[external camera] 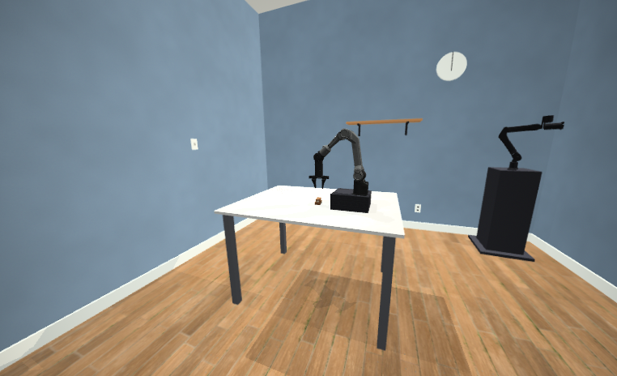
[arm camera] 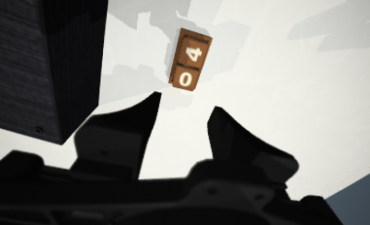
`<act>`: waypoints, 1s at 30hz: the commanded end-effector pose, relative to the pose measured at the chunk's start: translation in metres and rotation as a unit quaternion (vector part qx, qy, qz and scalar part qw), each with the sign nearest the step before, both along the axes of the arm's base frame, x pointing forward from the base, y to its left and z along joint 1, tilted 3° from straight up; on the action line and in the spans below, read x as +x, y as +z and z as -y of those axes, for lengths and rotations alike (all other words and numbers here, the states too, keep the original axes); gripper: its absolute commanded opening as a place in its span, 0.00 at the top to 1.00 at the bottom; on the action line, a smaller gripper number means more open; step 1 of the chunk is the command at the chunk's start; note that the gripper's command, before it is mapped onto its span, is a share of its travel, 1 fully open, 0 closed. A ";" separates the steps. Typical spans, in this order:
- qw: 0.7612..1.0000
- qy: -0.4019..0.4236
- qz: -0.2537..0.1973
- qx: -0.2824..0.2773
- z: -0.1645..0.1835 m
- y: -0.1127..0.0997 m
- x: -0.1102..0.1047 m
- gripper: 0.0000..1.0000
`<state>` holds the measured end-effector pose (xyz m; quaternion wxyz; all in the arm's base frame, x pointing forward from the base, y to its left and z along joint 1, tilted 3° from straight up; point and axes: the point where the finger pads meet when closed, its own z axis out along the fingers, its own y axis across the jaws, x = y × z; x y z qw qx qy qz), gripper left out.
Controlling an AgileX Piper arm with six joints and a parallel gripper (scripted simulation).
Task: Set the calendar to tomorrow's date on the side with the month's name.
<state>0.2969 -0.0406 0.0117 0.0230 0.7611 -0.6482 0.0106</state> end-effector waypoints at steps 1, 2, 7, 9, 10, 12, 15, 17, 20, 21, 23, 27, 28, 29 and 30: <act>1.000 0.001 0.001 0.001 -0.001 0.000 0.001 0.00; 1.000 0.001 0.001 0.001 -0.001 0.000 0.001 0.00; 1.000 0.001 0.001 0.001 -0.001 0.000 0.001 0.00; 1.000 0.001 0.001 0.001 -0.001 0.000 0.001 0.00; 1.000 0.001 0.001 0.001 -0.001 0.000 0.001 0.00; 1.000 0.001 0.001 0.001 -0.001 0.000 0.001 0.00; 1.000 0.001 0.001 0.001 -0.001 0.000 0.001 0.00; 1.000 0.001 0.001 0.001 -0.001 0.000 0.001 0.00; 1.000 0.001 0.002 0.001 -0.001 0.002 0.001 0.00; 1.000 0.001 0.003 0.000 -0.001 0.003 0.001 0.00; 1.000 0.001 0.003 0.000 -0.001 0.003 0.001 0.00; 1.000 0.001 0.003 0.001 -0.001 0.012 0.002 0.00; 1.000 0.001 0.003 0.001 -0.001 0.016 0.002 0.00; 1.000 0.001 0.003 0.001 -0.002 0.020 0.002 0.00; 1.000 0.001 0.003 0.001 -0.002 0.024 0.002 0.00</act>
